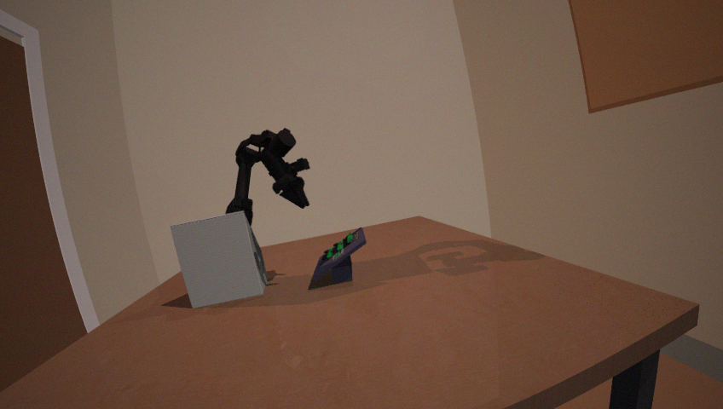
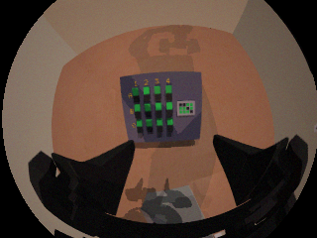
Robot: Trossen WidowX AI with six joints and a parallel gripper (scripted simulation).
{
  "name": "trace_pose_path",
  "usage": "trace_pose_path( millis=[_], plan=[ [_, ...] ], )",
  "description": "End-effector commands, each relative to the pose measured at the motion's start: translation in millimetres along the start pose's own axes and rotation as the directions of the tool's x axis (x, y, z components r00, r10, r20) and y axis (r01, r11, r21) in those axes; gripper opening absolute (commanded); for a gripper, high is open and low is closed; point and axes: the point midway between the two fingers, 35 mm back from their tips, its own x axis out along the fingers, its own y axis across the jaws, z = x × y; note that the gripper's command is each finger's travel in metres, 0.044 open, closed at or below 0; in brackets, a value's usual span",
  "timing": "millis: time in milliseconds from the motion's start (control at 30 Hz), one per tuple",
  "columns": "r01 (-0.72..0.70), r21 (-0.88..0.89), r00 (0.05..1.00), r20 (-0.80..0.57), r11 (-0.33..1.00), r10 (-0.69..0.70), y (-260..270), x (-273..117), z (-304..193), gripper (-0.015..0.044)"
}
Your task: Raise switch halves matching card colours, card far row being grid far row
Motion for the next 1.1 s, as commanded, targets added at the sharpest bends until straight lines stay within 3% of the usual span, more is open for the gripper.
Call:
trace_pose_path(
  millis=[0, 333, 467, 633, 1067],
  plan=[
    [0.001, 0.0, 1.0, 0.0, 1.0, -0.001, 0.6, 1.5, 1.0, 0.0374],
    [-0.018, 0.009, 1.0, 0.009, 1.0, 0.018, 66.4, 84.0, 44.2, 0.0111],
    [-0.035, 0.015, 0.999, 0.012, 0.999, 0.035, 77.8, 93.5, 46.9, 0.0006],
    [-0.037, 0.015, 0.999, -0.013, 0.999, 0.037, 79.6, 128.5, 48.1, 0.0],
    [-0.038, 0.015, 0.999, -0.013, 0.999, 0.038, 80.3, 142.0, 48.2, 0.0]
  ],
)
